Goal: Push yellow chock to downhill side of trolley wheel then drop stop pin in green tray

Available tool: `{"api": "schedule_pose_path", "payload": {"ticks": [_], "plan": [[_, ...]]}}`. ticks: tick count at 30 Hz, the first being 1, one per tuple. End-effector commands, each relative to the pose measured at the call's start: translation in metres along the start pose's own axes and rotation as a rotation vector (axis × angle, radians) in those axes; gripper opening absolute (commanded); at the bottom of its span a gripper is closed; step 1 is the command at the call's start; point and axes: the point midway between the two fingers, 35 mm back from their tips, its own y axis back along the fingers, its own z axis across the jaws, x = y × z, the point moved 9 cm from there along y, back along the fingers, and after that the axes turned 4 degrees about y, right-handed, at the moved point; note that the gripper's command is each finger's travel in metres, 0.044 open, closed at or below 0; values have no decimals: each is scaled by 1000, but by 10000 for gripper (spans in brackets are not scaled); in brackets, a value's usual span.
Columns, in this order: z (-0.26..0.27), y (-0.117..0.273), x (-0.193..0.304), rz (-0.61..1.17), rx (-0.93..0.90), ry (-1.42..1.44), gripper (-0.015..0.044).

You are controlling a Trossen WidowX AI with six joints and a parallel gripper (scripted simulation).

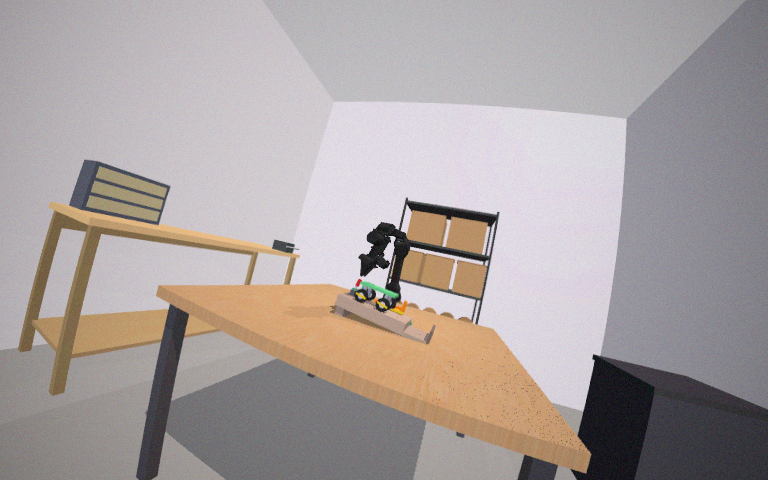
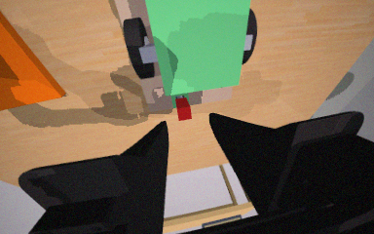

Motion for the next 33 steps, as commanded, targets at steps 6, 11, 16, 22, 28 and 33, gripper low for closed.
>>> {"api": "schedule_pose_path", "payload": {"ticks": [6,11,16,22,28,33], "plan": [[0,-15,0,2,-5,4,190],[1,-20,0,2,-5,4,190],[1,-23,0,2,-5,4,190],[0,-33,1,2,-5,4,190],[0,-41,1,2,-5,4,190],[0,-49,1,2,-5,4,190]]}}
